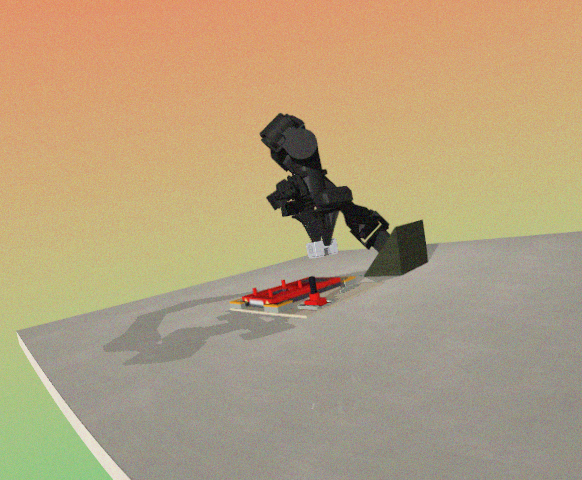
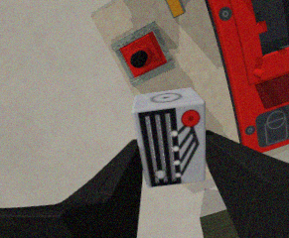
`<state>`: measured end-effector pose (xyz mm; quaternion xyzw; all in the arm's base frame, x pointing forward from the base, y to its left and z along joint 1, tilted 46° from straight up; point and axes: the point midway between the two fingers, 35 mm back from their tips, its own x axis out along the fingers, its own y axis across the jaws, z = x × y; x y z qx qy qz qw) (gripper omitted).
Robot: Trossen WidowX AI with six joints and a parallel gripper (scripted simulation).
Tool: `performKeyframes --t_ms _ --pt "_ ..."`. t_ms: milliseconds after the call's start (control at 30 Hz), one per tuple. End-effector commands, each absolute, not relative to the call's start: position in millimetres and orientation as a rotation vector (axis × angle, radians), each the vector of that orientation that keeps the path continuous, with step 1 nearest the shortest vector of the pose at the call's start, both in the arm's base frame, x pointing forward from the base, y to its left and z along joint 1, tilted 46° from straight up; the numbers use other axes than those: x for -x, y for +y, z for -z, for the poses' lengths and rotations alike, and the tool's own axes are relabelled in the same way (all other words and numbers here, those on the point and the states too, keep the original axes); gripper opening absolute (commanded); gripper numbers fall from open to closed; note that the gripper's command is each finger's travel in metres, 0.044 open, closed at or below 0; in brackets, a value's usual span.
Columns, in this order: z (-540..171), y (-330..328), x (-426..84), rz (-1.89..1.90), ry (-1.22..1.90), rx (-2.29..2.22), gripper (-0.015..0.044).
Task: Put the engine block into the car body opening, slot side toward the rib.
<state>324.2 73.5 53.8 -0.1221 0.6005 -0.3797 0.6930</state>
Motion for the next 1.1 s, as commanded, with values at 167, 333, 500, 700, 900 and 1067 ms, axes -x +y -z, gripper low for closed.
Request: performKeyframes --t_ms 167,333,500,700,900,1067 --pt "-65 48 -332 0.819 1.359 0.319 0.0" --pt "-71 33 -335 0.804 1.372 0.346 0.0" --pt "-78 19 -337 0.79 1.385 0.373 0.0" --pt "-85 2 -338 0.775 1.4 0.406 0.0" --pt "-93 -16 -339 0.762 1.416 0.44 0.0" --pt "-100 -31 -338 0.751 1.43 0.469 0.0"
